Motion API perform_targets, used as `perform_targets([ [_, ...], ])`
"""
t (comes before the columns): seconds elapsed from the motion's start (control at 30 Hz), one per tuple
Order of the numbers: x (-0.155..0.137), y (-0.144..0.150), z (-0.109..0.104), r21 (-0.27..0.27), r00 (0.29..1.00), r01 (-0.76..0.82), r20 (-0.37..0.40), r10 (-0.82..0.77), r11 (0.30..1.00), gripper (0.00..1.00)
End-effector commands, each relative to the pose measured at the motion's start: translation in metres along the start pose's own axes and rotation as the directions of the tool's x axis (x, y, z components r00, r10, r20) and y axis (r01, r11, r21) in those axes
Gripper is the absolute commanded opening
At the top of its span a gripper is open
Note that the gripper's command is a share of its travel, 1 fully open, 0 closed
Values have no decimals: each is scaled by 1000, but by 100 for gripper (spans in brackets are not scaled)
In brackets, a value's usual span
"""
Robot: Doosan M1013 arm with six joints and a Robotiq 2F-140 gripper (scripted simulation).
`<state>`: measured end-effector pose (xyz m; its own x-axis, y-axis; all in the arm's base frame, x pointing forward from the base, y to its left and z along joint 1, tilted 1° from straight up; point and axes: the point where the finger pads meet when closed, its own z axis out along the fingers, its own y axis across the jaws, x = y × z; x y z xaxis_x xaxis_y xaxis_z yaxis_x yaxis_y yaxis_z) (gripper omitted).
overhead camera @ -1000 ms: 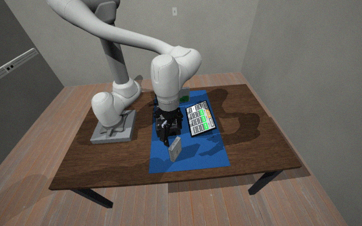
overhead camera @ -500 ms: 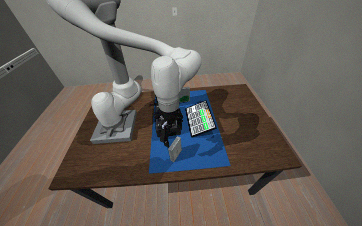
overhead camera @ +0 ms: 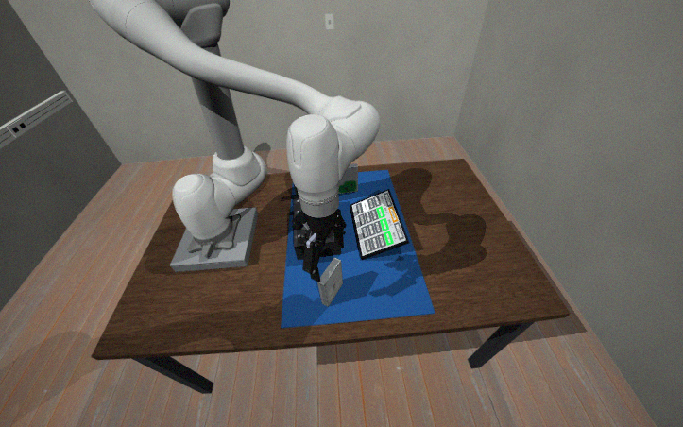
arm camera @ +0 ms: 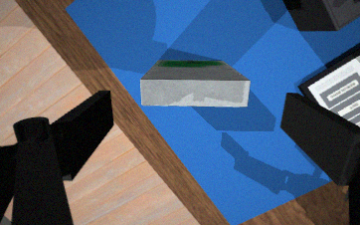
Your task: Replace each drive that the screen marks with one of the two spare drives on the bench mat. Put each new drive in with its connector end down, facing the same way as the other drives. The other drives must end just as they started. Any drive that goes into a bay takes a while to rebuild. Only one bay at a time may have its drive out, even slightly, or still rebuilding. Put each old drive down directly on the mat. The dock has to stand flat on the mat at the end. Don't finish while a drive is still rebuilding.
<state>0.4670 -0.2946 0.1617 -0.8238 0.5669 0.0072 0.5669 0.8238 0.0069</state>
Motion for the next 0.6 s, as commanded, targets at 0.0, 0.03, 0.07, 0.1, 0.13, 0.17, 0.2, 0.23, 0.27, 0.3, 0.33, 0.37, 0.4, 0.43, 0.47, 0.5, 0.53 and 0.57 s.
perform_targets([
  [0.0,0,0,3,0,1000,0,1,0,1000,89],
  [0.03,0,0,4,0,1000,0,1,0,1000,89],
  [0.07,0,0,6,0,1000,0,1,0,1000,89],
  [0.1,-1,0,7,0,1000,0,1,0,1000,89],
  [0.13,-1,0,8,0,1000,0,1,0,1000,89],
  [0.17,-1,0,9,0,1000,0,1,0,1000,89],
  [0.2,-1,0,11,0,1000,0,1,0,1000,89],
  [0.23,-1,0,12,0,1000,0,1,0,1000,89],
  [0.27,-1,0,13,0,1000,0,1,0,1000,89],
  [0.3,-1,0,14,0,1000,0,1,0,1000,89],
  [0.33,-1,0,15,0,1000,0,1,0,1000,89],
  [0.37,-1,0,16,0,1000,0,1,0,1000,89],
  [0.4,-1,0,16,0,1000,0,1,0,1000,89],
  [0.43,-1,0,17,0,1000,0,1,0,1000,89],
  [0.47,-1,0,17,0,1000,0,1,0,1000,89],
  [0.5,-1,0,17,0,1000,0,1,0,1000,89],
  [0.53,-1,0,18,0,1000,0,1,0,1000,89],
  [0.57,-1,0,18,0,1000,0,1,0,1000,89],
])
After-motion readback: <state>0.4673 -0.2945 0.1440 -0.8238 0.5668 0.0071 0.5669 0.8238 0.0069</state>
